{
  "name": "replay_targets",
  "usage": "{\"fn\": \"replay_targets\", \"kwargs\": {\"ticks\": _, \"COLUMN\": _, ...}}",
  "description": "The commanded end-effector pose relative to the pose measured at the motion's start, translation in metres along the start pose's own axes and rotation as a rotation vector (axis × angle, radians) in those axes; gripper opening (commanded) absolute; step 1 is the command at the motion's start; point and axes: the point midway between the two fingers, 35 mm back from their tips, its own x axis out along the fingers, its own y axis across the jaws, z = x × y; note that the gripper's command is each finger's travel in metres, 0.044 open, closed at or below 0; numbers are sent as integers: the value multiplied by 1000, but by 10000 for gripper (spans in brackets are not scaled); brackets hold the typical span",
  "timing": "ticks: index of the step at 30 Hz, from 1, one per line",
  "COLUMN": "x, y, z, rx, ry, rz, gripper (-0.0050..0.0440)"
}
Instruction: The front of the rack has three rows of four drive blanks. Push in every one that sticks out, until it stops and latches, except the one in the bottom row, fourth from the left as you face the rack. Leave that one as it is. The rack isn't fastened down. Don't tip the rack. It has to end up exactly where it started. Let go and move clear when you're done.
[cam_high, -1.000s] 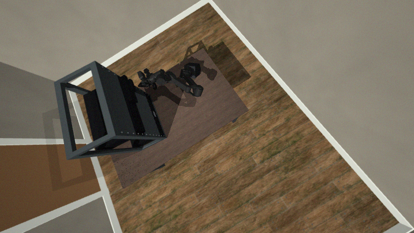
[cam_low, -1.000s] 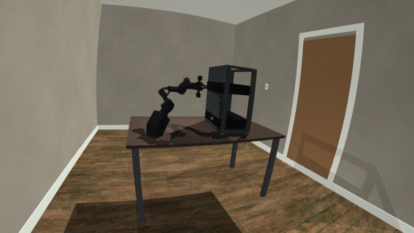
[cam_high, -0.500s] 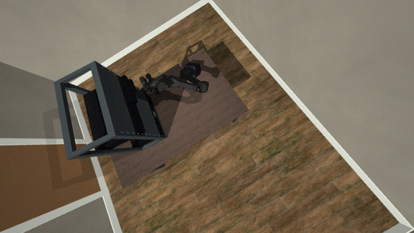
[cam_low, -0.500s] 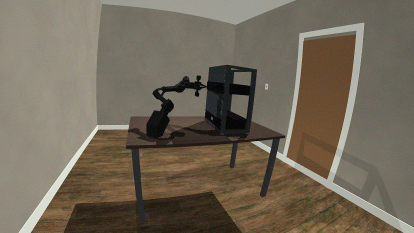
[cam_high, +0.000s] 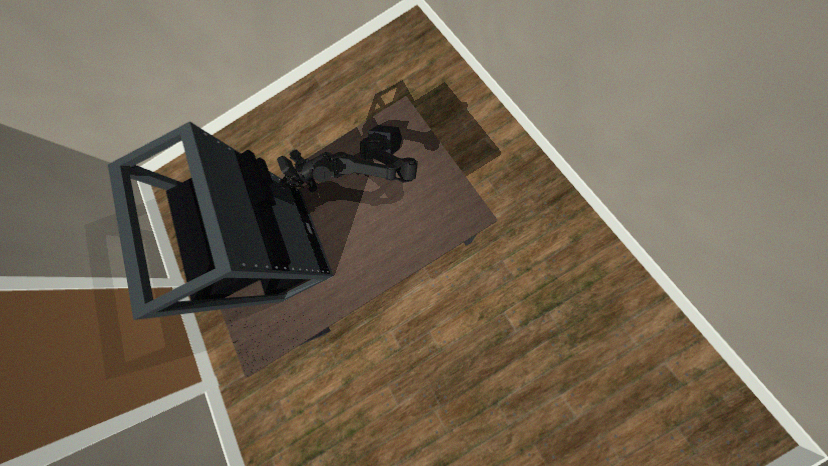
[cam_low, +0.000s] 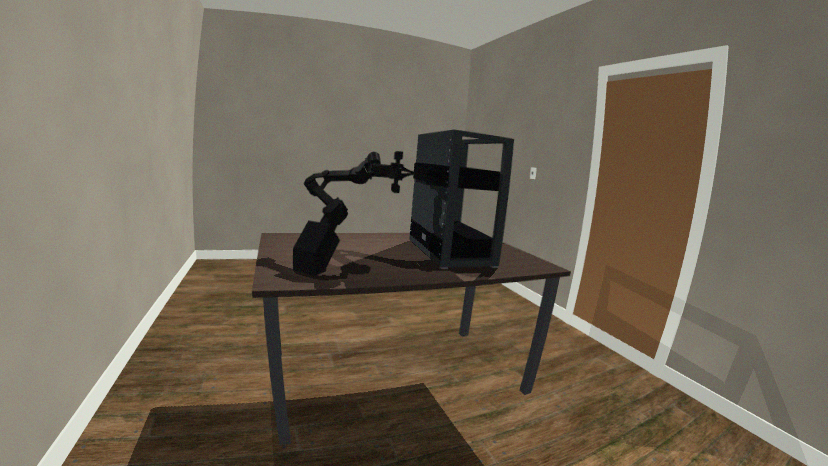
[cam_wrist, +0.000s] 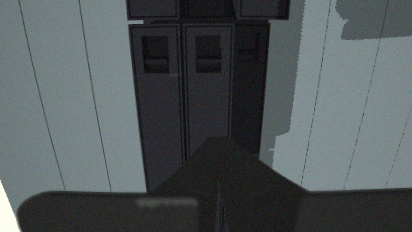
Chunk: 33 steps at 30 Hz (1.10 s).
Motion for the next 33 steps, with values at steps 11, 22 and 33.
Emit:
{"fn": "replay_targets", "kwargs": {"ticks": 11, "x": 30, "y": 5, "z": -5, "rx": -10, "ry": 6, "rz": 9, "gripper": 0}}
{"fn": "replay_targets", "kwargs": {"ticks": 22, "x": 30, "y": 5, "z": -5, "rx": -10, "ry": 6, "rz": 9, "gripper": 0}}
{"fn": "replay_targets", "kwargs": {"ticks": 33, "x": 30, "y": 9, "z": -9, "rx": -10, "ry": 6, "rz": 9, "gripper": 0}}
